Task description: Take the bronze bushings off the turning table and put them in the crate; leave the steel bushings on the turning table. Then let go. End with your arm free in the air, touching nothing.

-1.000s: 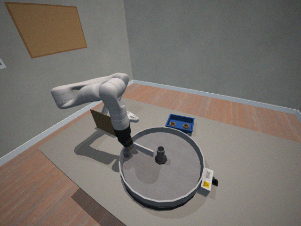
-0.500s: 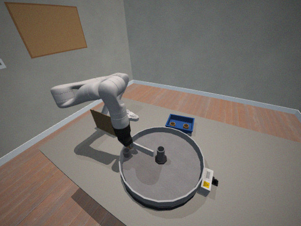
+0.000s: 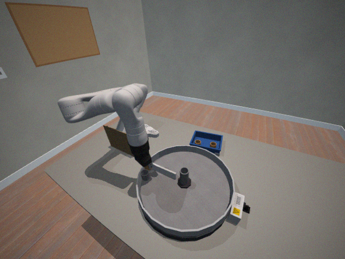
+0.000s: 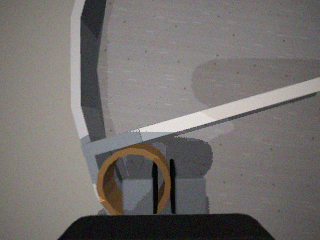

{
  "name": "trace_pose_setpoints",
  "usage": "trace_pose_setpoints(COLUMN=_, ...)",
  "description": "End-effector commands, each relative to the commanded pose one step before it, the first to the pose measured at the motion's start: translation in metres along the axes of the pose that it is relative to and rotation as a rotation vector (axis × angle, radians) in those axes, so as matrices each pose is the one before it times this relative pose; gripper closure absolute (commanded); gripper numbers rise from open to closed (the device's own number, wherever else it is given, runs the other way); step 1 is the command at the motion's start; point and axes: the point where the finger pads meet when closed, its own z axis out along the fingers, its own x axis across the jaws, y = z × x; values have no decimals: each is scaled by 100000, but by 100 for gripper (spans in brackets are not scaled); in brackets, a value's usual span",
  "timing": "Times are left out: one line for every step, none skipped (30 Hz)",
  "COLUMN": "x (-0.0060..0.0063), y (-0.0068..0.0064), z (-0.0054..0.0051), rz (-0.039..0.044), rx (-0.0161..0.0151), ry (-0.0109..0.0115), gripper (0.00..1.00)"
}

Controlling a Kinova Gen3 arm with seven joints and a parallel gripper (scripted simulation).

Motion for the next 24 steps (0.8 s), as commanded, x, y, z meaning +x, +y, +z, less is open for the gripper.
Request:
trace_pose_setpoints(x=35, y=30, z=-98, rz=22, rx=-131, ry=171, gripper=100)
trace_pose_setpoints(x=0, y=0, z=0, rz=0, rx=0, ry=0, gripper=100)
trace_pose_setpoints(x=0, y=0, z=0, rz=0, rx=0, ry=0, gripper=100)
trace_pose_setpoints(x=-5, y=-1, z=-143, rz=0, rx=8, ry=-15, gripper=100)
trace_pose_setpoints(x=0, y=0, z=-150, rz=0, rx=-2, ry=0, gripper=100)
trace_pose_setpoints(x=0, y=0, z=-150, rz=0, rx=-2, ry=0, gripper=100)
trace_pose_setpoints(x=0, y=0, z=-150, rz=0, rx=-2, ry=0, gripper=100)
trace_pose_setpoints(x=0, y=0, z=-150, rz=0, rx=-2, ry=0, gripper=100)
trace_pose_setpoints(x=0, y=0, z=0, rz=0, rx=0, ry=0, gripper=100)
trace_pose_setpoints(x=0, y=0, z=0, rz=0, rx=0, ry=0, gripper=100)
trace_pose_setpoints(x=0, y=0, z=0, rz=0, rx=0, ry=0, gripper=100)
trace_pose_setpoints(x=0, y=0, z=0, rz=0, rx=0, ry=0, gripper=100)
trace_pose_setpoints(x=0, y=0, z=0, rz=0, rx=0, ry=0, gripper=100)
trace_pose_setpoints(x=0, y=0, z=0, rz=0, rx=0, ry=0, gripper=100)
trace_pose_setpoints(x=0, y=0, z=0, rz=0, rx=0, ry=0, gripper=100)
trace_pose_setpoints(x=0, y=0, z=0, rz=0, rx=0, ry=0, gripper=100)
trace_pose_setpoints(x=0, y=0, z=0, rz=0, rx=0, ry=0, gripper=100)
trace_pose_setpoints(x=0, y=0, z=0, rz=0, rx=0, ry=0, gripper=100)
trace_pose_setpoints(x=0, y=0, z=0, rz=0, rx=0, ry=0, gripper=100)
trace_pose_setpoints(x=0, y=0, z=0, rz=0, rx=0, ry=0, gripper=100)
trace_pose_setpoints(x=-5, y=0, z=-143, rz=2, rx=6, ry=-15, gripper=100)
trace_pose_setpoints(x=0, y=0, z=-150, rz=0, rx=-2, ry=0, gripper=100)
trace_pose_setpoints(x=0, y=0, z=-150, rz=0, rx=-2, ry=0, gripper=100)
trace_pose_setpoints(x=0, y=0, z=-150, rz=0, rx=-2, ry=0, gripper=100)
